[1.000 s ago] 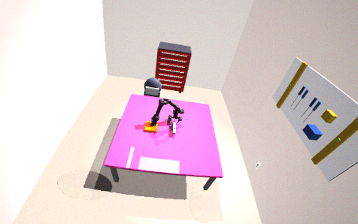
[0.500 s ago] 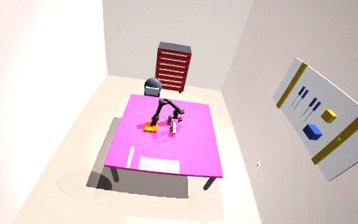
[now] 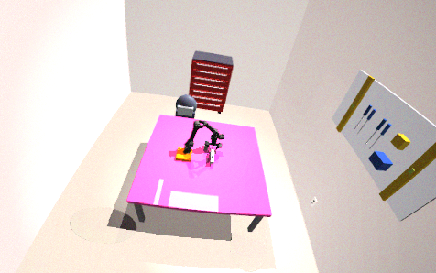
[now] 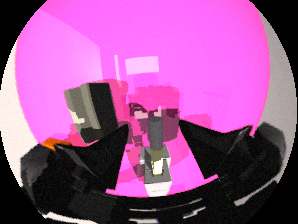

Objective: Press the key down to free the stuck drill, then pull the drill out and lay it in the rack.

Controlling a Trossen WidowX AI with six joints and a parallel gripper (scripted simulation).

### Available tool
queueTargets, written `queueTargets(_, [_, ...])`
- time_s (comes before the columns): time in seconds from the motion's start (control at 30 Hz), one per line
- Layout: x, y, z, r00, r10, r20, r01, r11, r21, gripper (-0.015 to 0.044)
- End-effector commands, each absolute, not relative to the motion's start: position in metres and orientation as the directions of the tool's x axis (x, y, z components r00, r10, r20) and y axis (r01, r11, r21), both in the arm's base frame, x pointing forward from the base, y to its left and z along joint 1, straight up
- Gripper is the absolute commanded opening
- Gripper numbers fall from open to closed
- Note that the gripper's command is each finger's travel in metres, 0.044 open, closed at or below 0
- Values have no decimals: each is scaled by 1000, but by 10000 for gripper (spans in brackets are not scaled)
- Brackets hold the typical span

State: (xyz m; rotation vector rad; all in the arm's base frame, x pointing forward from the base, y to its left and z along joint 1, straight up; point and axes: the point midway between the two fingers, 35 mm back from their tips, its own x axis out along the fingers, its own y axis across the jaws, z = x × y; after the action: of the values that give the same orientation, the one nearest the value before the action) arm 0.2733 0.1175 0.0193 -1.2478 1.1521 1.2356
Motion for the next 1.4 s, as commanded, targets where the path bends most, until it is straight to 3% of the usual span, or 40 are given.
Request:
queueTargets(0.0, [274, 118, 20, 27, 18, -999, -998, -52, -28, 256])
queueTargets(0.3, [274, 118, 20, 27, 18, -999, -998, -52, -28, 20])
queueTargets(0.4, [274, 118, 20, 27, 18, -999, -998, -52, -28, 0])
queueTargets(1.37, [272, 133, 22, 24, 16, -1000, -998, -55, -25, 0])
